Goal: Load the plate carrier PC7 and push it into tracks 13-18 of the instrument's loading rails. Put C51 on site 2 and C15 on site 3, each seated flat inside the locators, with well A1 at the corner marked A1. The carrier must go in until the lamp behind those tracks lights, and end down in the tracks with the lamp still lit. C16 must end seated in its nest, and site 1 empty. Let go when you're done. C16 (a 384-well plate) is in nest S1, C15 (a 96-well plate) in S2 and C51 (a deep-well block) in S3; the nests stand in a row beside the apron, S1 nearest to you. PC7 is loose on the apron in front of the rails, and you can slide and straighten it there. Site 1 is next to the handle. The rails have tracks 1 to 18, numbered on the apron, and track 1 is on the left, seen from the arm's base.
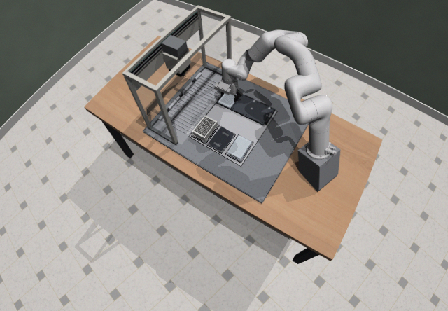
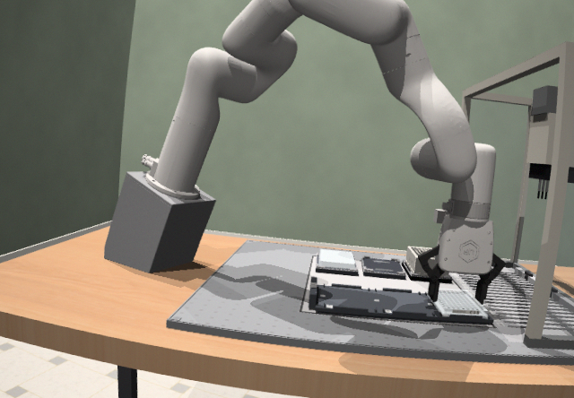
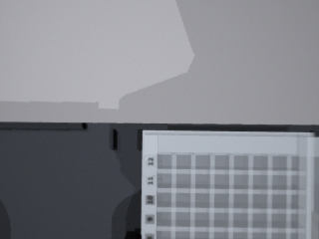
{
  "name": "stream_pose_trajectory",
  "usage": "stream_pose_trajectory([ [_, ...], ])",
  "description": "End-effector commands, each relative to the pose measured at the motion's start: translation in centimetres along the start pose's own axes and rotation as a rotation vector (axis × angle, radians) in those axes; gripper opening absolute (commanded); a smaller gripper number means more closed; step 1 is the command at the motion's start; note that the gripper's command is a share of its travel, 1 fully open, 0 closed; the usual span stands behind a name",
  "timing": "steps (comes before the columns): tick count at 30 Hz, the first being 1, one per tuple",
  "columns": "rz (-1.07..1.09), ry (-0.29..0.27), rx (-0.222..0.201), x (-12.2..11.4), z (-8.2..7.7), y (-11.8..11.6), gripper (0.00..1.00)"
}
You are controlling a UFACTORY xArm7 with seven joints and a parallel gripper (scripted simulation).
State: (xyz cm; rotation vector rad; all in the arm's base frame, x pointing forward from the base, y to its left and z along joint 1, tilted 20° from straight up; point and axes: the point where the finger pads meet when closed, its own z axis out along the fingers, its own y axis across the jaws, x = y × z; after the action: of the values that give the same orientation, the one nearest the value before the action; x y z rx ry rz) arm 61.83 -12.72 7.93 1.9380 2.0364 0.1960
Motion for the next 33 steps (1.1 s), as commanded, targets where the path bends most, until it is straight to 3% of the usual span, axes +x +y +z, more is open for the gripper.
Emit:
stream_pose_trajectory([
  [1, 0.0, -0.001, -0.005, 0.0, -0.2, 0.2, 1.0],
  [9, 0.0, -0.001, -0.005, 0.0, -0.2, 0.2, 1.0],
  [33, 0.0, -0.001, -0.005, 0.0, -3.8, 0.2, 1.0],
])
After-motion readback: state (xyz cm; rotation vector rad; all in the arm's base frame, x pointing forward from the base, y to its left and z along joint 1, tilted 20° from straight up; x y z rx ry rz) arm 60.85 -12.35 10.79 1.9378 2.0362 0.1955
